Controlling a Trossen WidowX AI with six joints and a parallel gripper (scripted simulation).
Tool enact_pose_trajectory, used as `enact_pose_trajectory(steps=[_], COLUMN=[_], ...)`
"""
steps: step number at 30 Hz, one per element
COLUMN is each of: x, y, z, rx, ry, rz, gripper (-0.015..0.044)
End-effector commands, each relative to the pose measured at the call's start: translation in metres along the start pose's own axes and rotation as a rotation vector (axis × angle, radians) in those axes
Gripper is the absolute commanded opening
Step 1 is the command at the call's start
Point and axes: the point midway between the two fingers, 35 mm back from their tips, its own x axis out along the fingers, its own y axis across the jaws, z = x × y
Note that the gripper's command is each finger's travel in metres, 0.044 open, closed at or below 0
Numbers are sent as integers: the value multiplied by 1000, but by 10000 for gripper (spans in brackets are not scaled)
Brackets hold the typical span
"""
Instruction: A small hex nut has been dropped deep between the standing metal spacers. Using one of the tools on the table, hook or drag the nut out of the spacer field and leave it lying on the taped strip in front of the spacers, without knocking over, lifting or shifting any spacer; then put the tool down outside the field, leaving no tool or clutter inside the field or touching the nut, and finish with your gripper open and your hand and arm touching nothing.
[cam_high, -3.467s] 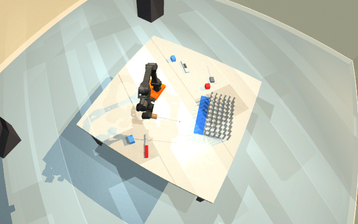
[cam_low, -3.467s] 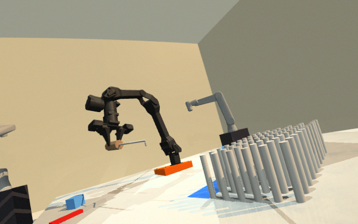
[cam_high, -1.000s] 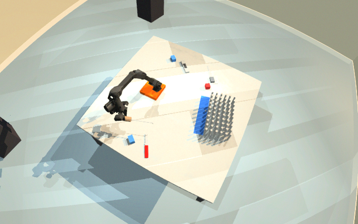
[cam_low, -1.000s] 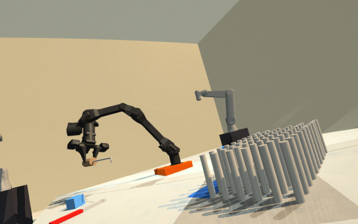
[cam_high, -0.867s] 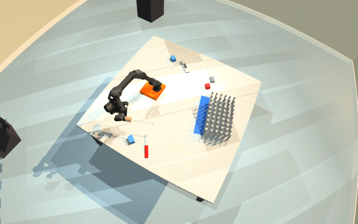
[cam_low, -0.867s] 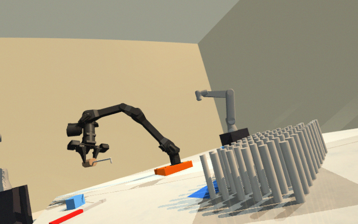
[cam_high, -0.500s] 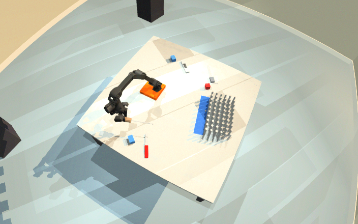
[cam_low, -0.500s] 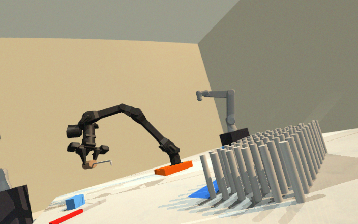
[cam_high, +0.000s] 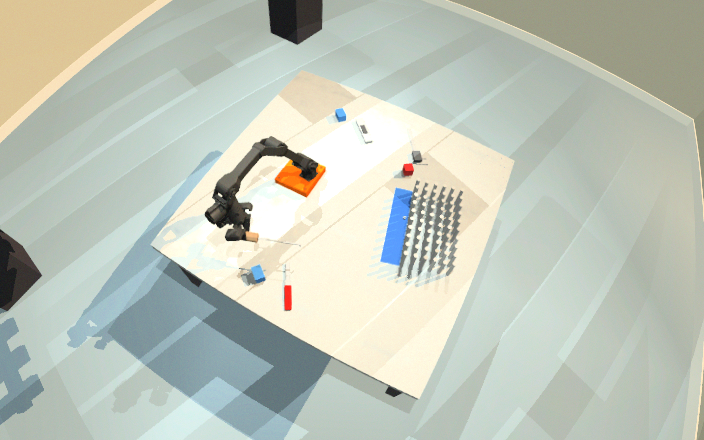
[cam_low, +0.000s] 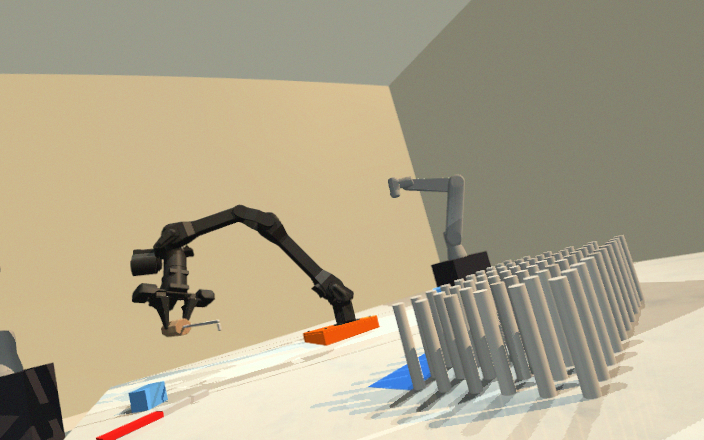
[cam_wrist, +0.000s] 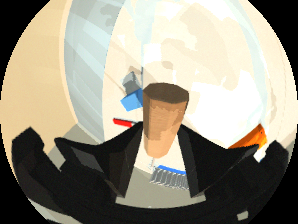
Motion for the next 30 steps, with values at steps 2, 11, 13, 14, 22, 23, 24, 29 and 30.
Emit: enact_pose_trajectory(steps=[2, 11, 13, 14, 22, 23, 24, 29, 30], x=[6, 12, 13, 14, 19, 20, 21, 24, 25], y=[-2, -3, -3, -3, -5, -5, -5, -6, -6], z=[0, 2, 3, 3, 5, 5, 5, 6, 6], rx=[-1, -1, -1, -1, -1, -1, -1, -1, -1], ry=[9, 9, 9, 9, 9, 9, 9, 9, 8], rz=[-1, -1, -1, -1, -1, -1, -1, -1, -1], gripper=[0, 0, 0, 0, 0, 0, 0, 0, 0])
